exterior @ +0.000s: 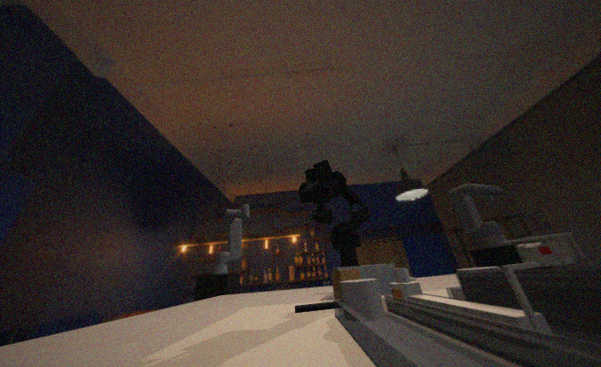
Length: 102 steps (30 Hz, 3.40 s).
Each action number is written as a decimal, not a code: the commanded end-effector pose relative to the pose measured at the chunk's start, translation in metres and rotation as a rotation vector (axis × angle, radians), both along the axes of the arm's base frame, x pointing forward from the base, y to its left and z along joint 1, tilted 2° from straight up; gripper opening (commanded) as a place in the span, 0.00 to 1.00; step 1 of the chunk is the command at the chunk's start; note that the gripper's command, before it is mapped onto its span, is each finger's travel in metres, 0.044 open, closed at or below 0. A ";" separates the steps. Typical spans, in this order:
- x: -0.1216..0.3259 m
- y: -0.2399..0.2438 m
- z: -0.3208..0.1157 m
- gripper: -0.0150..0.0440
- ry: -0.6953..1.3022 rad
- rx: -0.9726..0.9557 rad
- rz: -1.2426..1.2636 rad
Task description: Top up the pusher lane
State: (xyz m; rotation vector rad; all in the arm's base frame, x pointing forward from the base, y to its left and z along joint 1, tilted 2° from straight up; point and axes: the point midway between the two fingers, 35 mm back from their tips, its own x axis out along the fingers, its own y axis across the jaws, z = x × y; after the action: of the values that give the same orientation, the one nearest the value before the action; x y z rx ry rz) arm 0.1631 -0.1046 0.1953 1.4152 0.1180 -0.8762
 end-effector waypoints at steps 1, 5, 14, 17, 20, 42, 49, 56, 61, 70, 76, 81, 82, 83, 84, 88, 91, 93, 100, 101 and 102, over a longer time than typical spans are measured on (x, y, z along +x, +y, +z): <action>0.001 0.001 -0.001 0.98 0.007 0.000 0.011; 0.020 0.028 -0.019 1.00 0.151 -0.007 0.234; 0.037 0.116 -0.070 1.00 0.535 -0.120 0.884; 0.032 0.145 -0.086 1.00 0.660 -0.187 1.114; 0.020 0.172 -0.102 1.00 0.782 -0.265 1.344; -0.013 0.222 -0.163 1.00 0.997 -0.432 1.762; -0.012 0.222 -0.178 1.00 0.997 -0.432 1.762; -0.012 0.223 -0.187 1.00 0.997 -0.432 1.762; -0.011 0.223 -0.195 1.00 0.997 -0.432 1.762; -0.011 0.223 -0.208 1.00 0.997 -0.432 1.762; -0.011 0.223 -0.208 0.78 0.997 -0.432 1.762; -0.011 0.223 -0.208 0.59 0.997 -0.432 1.762; -0.011 0.223 -0.208 0.58 0.997 -0.432 1.762; -0.011 0.223 -0.208 0.57 0.997 -0.432 1.762; -0.011 0.223 -0.208 0.55 0.997 -0.432 1.762; -0.011 0.223 -0.207 0.44 0.997 -0.432 1.762; -0.010 0.225 -0.193 0.31 0.997 -0.432 1.762; -0.010 0.226 -0.180 0.25 0.997 -0.432 1.762; -0.015 0.224 -0.134 0.25 0.997 -0.432 1.762; -0.017 0.223 -0.127 0.25 0.997 -0.432 1.762; -0.019 0.222 -0.121 0.25 0.997 -0.432 1.762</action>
State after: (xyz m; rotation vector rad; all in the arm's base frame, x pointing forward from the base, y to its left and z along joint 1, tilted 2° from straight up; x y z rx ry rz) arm 0.1473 0.1186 0.0555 -0.0063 1.5433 0.0479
